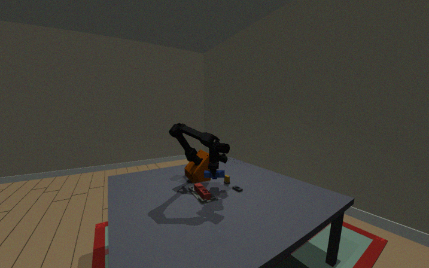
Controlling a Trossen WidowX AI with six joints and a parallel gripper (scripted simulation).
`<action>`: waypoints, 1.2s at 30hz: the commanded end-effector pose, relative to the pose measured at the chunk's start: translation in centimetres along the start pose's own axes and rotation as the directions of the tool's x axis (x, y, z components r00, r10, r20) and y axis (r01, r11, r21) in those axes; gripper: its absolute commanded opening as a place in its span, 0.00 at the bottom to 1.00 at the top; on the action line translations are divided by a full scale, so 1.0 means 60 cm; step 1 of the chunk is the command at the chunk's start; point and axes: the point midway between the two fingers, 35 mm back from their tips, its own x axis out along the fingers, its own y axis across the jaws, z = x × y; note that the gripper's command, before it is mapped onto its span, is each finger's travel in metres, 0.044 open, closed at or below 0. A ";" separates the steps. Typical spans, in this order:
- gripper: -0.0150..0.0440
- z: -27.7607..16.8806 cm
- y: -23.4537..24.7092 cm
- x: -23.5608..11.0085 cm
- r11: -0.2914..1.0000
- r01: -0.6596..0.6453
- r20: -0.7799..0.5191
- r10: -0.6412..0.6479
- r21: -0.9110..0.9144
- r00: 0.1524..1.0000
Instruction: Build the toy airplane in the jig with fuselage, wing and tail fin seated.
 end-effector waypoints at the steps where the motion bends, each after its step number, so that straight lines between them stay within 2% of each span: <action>1: 0.25 -0.021 -0.002 0.005 0.998 0.003 -0.004 -0.003 -0.063 1.000; 29: 0.25 -0.154 0.011 0.040 0.875 -0.011 -0.036 -0.008 -0.484 0.999; 36: 0.57 -0.155 0.011 0.040 0.875 -0.011 -0.036 -0.008 -0.484 0.999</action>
